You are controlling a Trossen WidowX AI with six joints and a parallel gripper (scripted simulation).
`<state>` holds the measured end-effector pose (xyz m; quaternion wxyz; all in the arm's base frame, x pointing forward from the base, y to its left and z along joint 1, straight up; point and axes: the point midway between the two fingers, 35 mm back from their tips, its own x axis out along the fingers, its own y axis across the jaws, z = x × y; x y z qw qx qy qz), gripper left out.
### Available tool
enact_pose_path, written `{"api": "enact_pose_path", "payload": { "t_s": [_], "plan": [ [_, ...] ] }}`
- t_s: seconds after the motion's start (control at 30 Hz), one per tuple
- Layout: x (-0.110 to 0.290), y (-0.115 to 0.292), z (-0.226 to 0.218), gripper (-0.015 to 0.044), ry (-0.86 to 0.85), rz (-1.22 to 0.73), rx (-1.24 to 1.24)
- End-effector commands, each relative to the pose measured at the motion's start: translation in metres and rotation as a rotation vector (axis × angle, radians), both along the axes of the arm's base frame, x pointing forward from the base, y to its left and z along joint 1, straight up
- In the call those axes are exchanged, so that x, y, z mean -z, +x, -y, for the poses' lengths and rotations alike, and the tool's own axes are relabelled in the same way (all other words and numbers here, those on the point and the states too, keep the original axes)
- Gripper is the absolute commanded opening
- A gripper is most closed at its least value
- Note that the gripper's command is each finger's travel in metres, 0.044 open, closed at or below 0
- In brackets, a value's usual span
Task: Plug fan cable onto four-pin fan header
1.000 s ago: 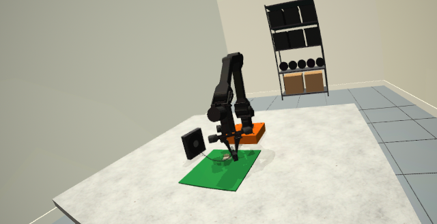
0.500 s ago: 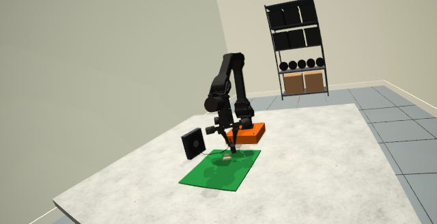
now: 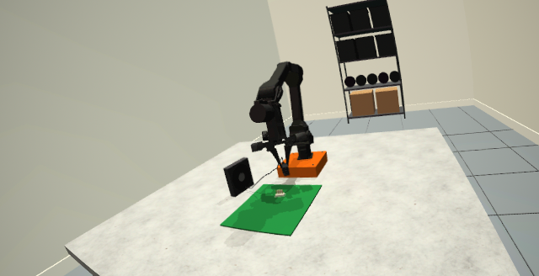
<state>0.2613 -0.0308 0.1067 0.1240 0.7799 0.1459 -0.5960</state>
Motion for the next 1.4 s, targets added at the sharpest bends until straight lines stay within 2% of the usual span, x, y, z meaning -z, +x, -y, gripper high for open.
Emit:
{"api": "enact_pose_path", "payload": {
  "t_s": [0.0,0.17,1.37],
  "plan": [
    [-0.01,-0.002,-0.001,0.0,0.003,0.0,0.002],
    [-0.012,0.001,0.0,0.0,-0.012,-0.003,-0.046],
    [-0.02,0.077,0.037,0.0,-0.267,-0.097,-1.25]
  ]
}}
